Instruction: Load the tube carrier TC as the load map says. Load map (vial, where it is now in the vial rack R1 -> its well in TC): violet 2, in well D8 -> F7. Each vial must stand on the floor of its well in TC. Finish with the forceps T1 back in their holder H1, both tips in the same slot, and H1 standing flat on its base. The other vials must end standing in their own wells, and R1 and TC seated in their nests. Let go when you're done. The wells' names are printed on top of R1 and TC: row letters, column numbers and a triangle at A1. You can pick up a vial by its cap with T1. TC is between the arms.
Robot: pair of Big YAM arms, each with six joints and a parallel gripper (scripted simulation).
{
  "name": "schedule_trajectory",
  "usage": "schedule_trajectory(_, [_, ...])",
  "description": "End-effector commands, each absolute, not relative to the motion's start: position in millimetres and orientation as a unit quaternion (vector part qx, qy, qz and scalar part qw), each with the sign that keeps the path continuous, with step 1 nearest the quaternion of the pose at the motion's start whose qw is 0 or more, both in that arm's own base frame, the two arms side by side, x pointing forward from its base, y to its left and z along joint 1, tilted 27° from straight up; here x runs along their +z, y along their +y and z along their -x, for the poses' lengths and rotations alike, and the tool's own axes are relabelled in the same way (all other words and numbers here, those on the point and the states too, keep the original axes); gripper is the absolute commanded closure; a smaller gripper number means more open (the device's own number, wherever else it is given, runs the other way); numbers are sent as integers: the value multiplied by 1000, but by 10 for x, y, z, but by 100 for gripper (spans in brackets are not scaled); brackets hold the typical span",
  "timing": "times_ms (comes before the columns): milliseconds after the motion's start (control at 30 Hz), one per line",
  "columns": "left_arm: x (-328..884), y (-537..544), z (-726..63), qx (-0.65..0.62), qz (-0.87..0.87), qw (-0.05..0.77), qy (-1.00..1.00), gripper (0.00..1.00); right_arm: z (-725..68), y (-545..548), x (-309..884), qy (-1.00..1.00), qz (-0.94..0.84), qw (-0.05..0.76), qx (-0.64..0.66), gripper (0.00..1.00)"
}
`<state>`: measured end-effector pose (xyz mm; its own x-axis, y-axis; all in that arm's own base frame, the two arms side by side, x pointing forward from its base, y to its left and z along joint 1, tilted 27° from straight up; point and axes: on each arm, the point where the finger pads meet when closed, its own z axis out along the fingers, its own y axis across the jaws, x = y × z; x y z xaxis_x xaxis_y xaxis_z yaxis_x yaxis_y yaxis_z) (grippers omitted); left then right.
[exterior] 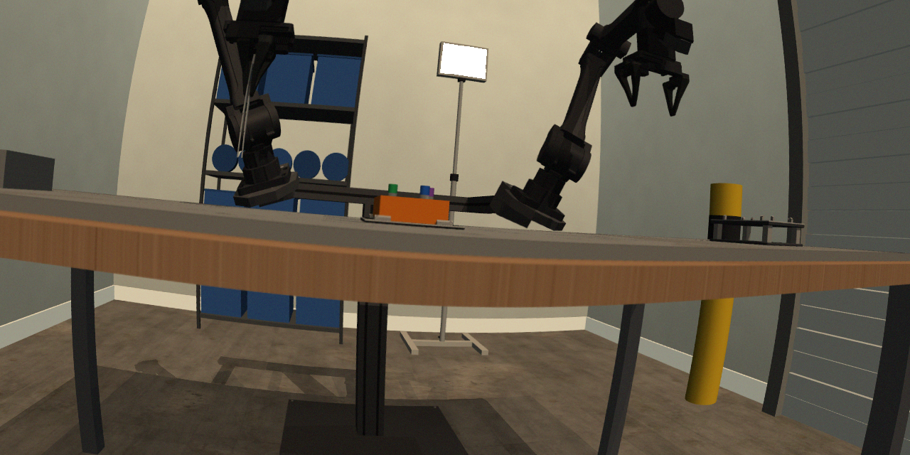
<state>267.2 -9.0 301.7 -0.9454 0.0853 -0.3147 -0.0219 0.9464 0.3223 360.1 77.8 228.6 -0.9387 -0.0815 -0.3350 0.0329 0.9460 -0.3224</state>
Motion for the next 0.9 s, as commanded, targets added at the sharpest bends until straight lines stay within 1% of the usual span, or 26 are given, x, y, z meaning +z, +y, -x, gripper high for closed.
schedule_trajectory(0, [3146, -107, -2723, 159, -11, 180, 971, 0, -3631, 712, 2375, 970, 16, 179, -162, 93])
schedule_trajectory(367, [3146, -107, -2723, 159, -11, 180, 971, 0, -3709, 565, 2584, 967, 12, 199, -156, 93])
schedule_trajectory(533, [3146, -107, -2723, 159, -11, 180, 971, 0, -3753, 531, 2570, 968, 13, 195, -157, 93])
schedule_trajectory(667, [3146, -107, -2723, 159, -11, 180, 971, 0, -3768, 470, 2719, 966, 10, 210, -153, 93])
schedule_trajectory(867, [3146, -107, -2723, 159, -11, 180, 971, 0, -3723, 358, 2615, 968, 14, 191, -159, 93])
